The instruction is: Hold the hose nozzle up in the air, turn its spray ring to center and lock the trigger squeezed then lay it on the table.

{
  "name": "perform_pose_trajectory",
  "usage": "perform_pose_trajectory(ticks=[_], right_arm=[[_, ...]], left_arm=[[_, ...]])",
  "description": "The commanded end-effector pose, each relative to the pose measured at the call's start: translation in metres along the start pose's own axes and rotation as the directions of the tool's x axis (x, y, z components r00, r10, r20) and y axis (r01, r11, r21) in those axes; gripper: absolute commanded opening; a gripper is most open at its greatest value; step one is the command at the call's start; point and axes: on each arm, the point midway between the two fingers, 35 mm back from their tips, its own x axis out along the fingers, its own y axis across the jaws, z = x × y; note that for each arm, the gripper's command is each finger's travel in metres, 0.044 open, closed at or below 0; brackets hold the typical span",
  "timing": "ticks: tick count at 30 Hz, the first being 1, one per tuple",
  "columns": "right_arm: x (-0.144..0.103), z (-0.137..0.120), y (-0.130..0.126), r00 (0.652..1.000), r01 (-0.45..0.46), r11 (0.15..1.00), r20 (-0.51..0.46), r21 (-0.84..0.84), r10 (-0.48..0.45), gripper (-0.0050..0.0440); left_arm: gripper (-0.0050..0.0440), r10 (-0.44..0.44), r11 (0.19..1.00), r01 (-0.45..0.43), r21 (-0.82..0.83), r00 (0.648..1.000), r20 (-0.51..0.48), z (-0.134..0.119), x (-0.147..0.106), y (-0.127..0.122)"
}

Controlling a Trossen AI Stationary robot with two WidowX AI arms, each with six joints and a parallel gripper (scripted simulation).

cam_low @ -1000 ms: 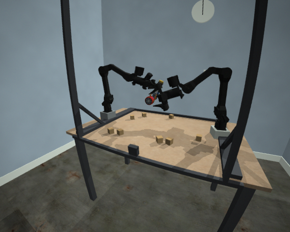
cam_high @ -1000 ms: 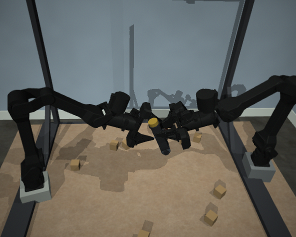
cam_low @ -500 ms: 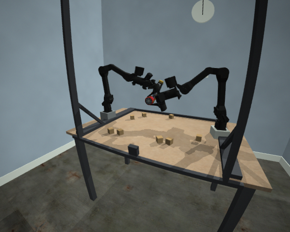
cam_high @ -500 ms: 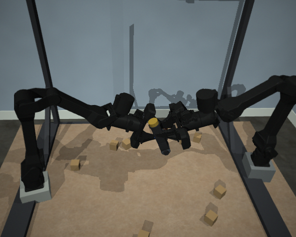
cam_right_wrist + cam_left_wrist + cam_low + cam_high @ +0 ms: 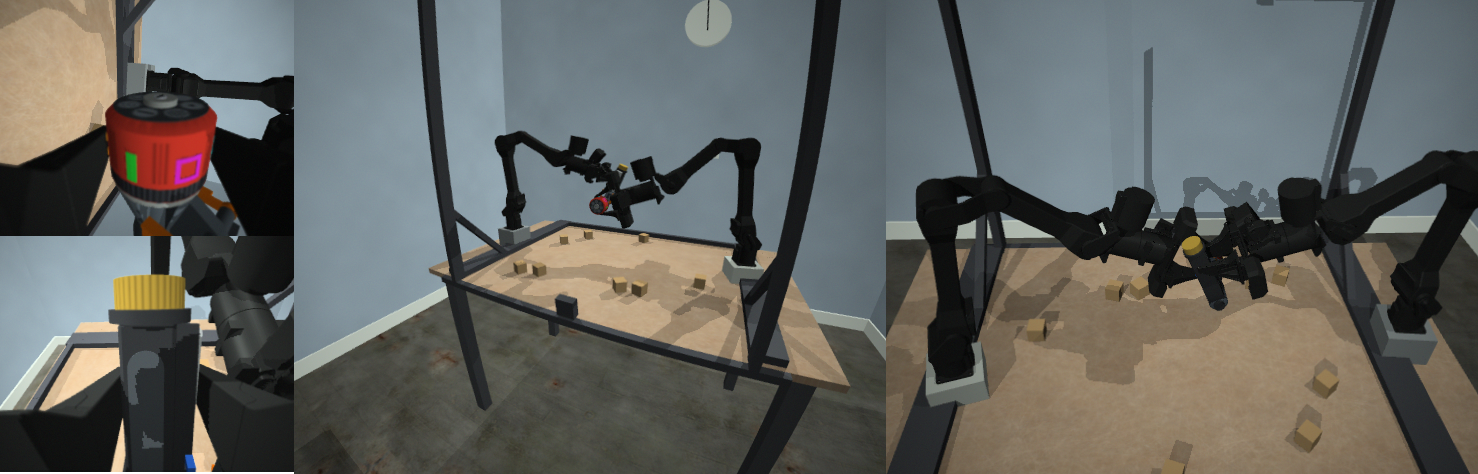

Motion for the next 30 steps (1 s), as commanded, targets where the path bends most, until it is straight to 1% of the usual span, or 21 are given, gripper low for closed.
perform_pose_trajectory(ticks=[1, 12, 13, 24, 25, 30], right_arm=[[-0.0037, 0.0001, -0.0072, 0.995, 0.102, 0.995, 0.002, -0.004, -0.102, 0.0], [-0.0008, 0.0008, -0.0022, 0.959, 0.283, 0.959, -0.003, -0.008, -0.283, 0.0], [-0.0005, 0.001, -0.0045, 0.97, 0.243, 0.97, -0.002, -0.006, -0.243, 0.0], [-0.0005, 0.001, -0.0045, 0.97, 0.243, 0.97, -0.002, -0.006, -0.243, 0.0], [-0.0019, 0.0006, -0.0014, 0.953, 0.303, 0.953, -0.001, -0.008, -0.303, 0.0], [-0.0007, 0.0008, 0.001, 0.922, 0.387, 0.922, 0.002, -0.008, -0.387, 0.0]], left_arm=[[0.0165, 0.003, 1.0, -0.003, -0.002, 0.999, 0.045, 0.0171, -0.0034, 0.0005], [0.0165, 0.003, 1.0, -0.003, -0.002, 0.999, 0.045, 0.0171, -0.0034, 0.0005], [0.0165, 0.003, 1.0, -0.003, -0.002, 0.999, 0.045, 0.0171, -0.0034, 0.0005], [0.0165, 0.003, 1.0, -0.003, -0.002, 0.999, 0.045, 0.0172, -0.0034, 0.0005], [0.0165, 0.003, 1.0, -0.003, -0.002, 0.999, 0.045, 0.0172, -0.0034, 0.0005], [0.0165, 0.003, 1.0, -0.003, -0.002, 0.999, 0.045, 0.0172, -0.0034, 0.0005]])
